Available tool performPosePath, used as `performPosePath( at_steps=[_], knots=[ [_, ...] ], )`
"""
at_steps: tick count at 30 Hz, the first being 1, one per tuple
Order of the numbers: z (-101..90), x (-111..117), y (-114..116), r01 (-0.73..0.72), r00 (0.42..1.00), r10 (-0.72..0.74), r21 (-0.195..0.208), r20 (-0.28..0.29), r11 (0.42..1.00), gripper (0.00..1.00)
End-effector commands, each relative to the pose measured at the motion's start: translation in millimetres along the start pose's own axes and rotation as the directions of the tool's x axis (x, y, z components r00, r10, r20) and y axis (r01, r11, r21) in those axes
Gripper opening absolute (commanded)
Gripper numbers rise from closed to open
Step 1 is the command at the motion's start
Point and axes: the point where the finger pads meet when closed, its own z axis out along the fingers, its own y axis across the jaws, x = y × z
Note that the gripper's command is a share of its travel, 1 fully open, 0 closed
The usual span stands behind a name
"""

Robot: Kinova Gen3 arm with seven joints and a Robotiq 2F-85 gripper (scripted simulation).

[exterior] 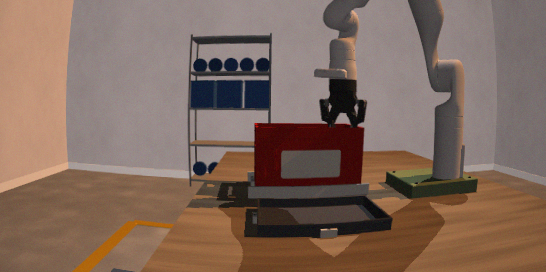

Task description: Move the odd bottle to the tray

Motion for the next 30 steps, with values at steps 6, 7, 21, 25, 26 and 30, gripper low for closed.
performPosePath(
  at_steps=[6, 7, 21, 25, 26, 30],
  knots=[
    [-0.3, 0.1, 0.3, 0.000, 1.000, 0.000, -0.001, -0.001, 1.000, 0.64],
    [-0.3, 0.1, 0.3, 0.000, 1.000, 0.000, -0.001, -0.001, 1.000, 0.64],
    [-1.8, 0.2, 0.3, 0.000, 1.000, 0.000, -0.001, -0.001, 1.000, 0.64],
    [-4.9, 0.1, 0.3, 0.000, 1.000, 0.000, -0.001, -0.001, 1.000, 0.64],
    [-6.5, 0.2, 0.3, 0.000, 1.000, 0.000, -0.001, -0.001, 1.000, 0.64],
    [-14.8, 0.1, 0.3, 0.000, 1.000, 0.000, -0.001, -0.001, 1.000, 0.64]
  ],
)
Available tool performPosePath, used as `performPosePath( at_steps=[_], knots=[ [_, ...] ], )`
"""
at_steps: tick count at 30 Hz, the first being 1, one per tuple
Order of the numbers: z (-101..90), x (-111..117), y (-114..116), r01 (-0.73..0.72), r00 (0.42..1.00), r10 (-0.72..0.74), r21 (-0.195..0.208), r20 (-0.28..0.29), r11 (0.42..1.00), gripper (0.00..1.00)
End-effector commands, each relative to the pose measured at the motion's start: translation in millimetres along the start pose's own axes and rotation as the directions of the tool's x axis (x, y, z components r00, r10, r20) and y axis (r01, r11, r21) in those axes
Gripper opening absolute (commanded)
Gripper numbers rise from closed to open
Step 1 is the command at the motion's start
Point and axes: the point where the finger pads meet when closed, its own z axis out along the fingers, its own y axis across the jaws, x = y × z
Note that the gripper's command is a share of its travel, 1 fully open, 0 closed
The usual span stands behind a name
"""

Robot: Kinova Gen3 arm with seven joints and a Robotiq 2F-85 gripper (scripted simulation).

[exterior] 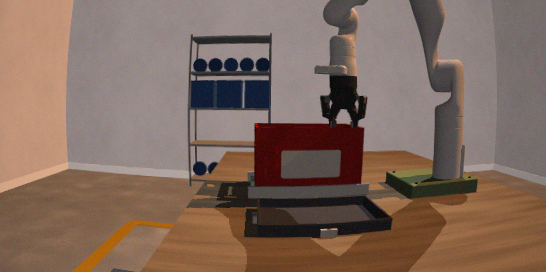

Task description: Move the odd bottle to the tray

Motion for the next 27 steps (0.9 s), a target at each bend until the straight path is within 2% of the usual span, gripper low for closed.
performPosePath(
  at_steps=[1, 7, 9, 20, 27],
  knots=[
    [-7.8, 4.1, 0.4, 0.009, 1.000, -0.009, -0.005, -0.009, 1.000, 0.64],
    [-27.3, 3.9, 0.3, 0.009, 1.000, -0.009, -0.005, -0.009, 1.000, 0.64],
    [-27.3, 3.9, 0.3, 0.009, 1.000, -0.009, -0.005, -0.009, 1.000, 0.64],
    [-64.8, 3.6, 0.1, 0.009, 1.000, -0.009, -0.005, -0.009, 1.000, 0.64],
    [-74.2, 3.5, 0.1, 0.009, 1.000, -0.009, -0.005, -0.009, 1.000, 0.64]
  ],
)
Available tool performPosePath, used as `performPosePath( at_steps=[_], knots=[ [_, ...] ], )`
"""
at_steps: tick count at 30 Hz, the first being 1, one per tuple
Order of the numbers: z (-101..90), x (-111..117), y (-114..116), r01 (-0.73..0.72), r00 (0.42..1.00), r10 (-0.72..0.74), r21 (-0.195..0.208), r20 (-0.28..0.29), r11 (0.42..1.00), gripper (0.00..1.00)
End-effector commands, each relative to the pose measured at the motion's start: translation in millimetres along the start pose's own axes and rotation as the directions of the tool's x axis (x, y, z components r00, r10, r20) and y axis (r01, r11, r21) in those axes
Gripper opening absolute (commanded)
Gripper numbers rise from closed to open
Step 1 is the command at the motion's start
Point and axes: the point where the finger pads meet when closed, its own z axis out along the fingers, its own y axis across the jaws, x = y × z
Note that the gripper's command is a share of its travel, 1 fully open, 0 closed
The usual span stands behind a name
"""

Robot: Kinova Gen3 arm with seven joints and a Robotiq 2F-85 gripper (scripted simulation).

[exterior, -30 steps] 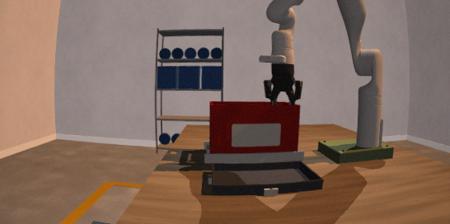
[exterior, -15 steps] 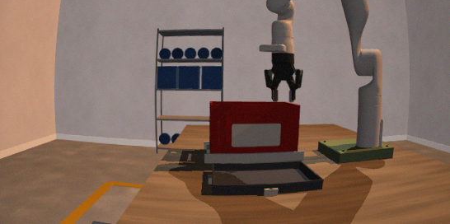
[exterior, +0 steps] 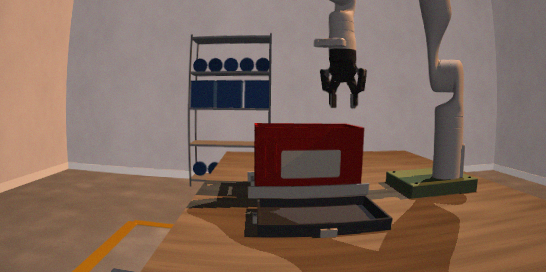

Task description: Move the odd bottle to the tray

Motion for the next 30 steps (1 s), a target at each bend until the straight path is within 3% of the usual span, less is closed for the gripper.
performPosePath(
  at_steps=[1, 8, 9, 30],
  knots=[
    [-4.1, 4.4, -1.2, 0.013, 1.000, -0.013, -0.003, -0.007, 1.000, 0.64],
    [-6.7, 4.4, -1.2, 0.013, 1.000, -0.013, -0.003, -0.007, 1.000, 0.64],
    [-6.7, 4.4, -1.2, 0.013, 1.000, -0.013, -0.003, -0.007, 1.000, 0.00],
    [-6.7, 4.4, -1.2, 0.013, 1.000, -0.013, -0.003, -0.007, 1.000, 0.00]
  ],
)
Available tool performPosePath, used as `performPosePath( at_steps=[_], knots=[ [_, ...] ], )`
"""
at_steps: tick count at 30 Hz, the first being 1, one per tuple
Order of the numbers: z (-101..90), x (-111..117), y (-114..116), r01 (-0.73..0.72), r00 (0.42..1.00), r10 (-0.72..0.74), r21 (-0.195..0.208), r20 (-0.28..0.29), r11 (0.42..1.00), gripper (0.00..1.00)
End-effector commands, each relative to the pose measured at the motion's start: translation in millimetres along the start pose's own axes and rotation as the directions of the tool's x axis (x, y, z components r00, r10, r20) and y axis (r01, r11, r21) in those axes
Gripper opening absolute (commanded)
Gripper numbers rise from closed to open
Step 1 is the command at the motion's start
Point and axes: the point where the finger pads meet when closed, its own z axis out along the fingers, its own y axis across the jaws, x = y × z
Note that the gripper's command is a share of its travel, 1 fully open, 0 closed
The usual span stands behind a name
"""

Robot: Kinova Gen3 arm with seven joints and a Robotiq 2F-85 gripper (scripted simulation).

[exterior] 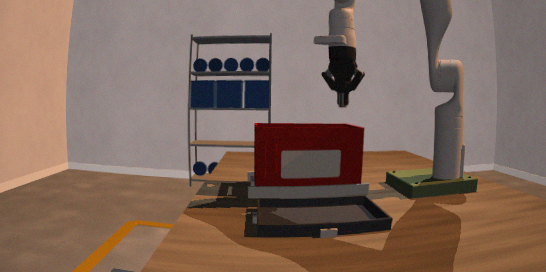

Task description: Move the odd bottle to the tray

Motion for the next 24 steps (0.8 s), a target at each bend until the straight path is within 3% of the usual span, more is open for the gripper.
performPosePath(
  at_steps=[1, 15, 20, 24],
  knots=[
    [-0.3, 0.1, 0.3, 0.000, 1.000, 0.000, -0.001, -0.001, 1.000, 0.00],
    [-0.7, 0.4, 2.3, -0.001, 1.000, 0.001, -0.002, 0.000, 1.000, 0.00],
    [-3.1, 1.9, 13.4, -0.003, 1.000, 0.003, -0.007, 0.002, 1.000, 0.00],
    [-7.4, 4.8, 44.0, -0.008, 1.000, 0.008, -0.017, 0.006, 1.000, 0.00]
  ],
)
